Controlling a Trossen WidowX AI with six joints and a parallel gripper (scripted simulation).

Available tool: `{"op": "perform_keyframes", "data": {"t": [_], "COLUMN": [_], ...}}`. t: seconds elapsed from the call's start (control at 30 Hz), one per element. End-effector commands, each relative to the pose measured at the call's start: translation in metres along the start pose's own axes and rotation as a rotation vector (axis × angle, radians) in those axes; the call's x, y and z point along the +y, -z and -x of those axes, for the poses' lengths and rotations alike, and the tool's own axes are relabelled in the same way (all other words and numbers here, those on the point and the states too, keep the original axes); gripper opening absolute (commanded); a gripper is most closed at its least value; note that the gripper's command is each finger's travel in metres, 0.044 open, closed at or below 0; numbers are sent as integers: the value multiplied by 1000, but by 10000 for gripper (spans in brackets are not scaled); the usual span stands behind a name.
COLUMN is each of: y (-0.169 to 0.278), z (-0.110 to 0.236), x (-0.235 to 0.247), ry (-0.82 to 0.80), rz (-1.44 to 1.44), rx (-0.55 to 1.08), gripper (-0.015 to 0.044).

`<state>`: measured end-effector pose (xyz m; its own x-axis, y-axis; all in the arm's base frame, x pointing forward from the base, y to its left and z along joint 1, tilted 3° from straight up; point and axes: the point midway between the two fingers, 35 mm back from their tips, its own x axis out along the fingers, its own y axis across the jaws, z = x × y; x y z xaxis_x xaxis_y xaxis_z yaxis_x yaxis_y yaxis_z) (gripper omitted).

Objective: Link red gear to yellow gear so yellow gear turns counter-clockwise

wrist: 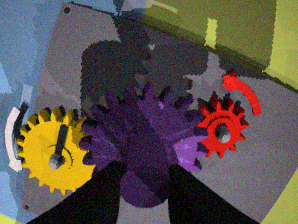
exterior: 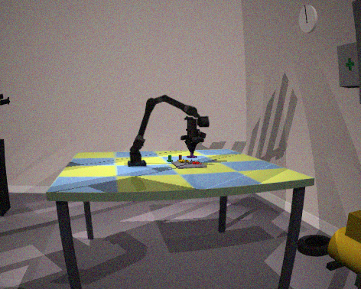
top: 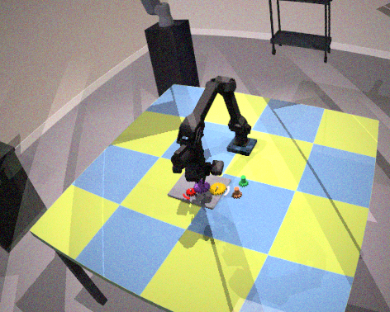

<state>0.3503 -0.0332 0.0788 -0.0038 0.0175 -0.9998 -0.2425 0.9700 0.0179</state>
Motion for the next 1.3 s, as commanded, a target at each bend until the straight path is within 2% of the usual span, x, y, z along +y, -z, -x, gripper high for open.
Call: {"op": "perform_keyframes", "data": {"t": [0.0, 0.43, 0.6, 1.27], "y": [1, 1, 1, 2], "z": [-7, -27, -24, -29], "x": [0, 0, -1, 0], "ry": [1, 2, 2, 1], "rz": [-20, -217, -274, 15], "rx": [5, 5, 5, 6], "gripper": [0, 0, 0, 0]}}
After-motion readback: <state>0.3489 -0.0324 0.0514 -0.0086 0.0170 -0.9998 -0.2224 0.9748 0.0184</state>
